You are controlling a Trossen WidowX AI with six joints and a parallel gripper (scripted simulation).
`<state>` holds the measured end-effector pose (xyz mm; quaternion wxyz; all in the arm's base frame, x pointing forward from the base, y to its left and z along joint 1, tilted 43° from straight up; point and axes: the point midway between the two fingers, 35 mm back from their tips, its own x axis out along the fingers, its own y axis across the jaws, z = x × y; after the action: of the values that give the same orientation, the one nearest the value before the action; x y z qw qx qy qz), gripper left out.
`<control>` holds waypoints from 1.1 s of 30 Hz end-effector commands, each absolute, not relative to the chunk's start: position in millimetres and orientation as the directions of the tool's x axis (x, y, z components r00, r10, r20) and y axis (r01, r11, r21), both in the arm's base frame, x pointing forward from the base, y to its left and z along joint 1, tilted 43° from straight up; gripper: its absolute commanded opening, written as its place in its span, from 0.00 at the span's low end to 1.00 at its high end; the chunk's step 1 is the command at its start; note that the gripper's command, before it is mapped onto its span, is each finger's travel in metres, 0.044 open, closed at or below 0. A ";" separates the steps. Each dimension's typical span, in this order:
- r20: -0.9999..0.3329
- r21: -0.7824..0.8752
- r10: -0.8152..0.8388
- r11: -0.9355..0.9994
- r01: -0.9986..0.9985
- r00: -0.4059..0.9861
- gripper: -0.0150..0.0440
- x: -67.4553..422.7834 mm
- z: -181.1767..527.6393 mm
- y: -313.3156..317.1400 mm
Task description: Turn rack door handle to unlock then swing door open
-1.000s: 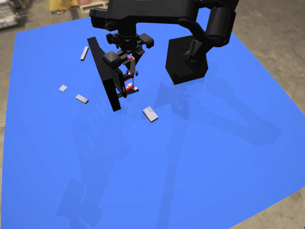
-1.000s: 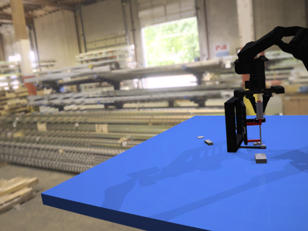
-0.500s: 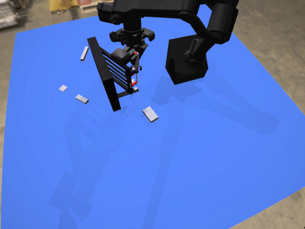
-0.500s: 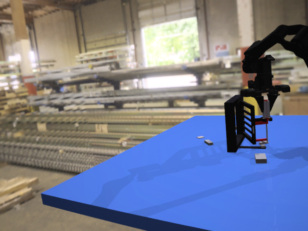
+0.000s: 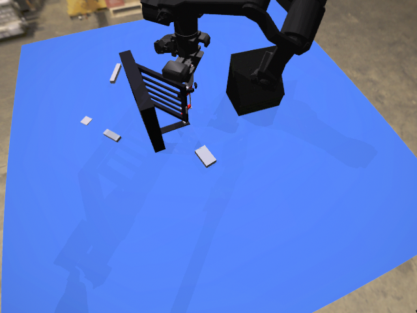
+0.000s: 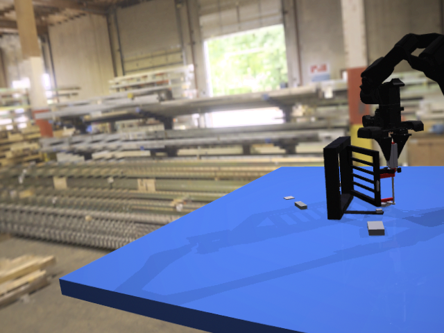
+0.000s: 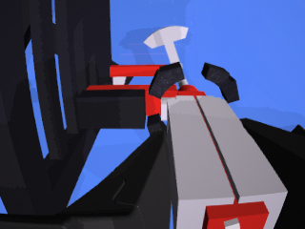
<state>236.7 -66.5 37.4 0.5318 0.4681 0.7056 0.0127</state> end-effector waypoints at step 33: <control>-0.741 0.665 0.672 0.732 0.152 0.005 0.30 213.6 -17.9 -126.3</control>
<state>213.5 -119.1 -10.7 0.6294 0.3274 0.6818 0.1787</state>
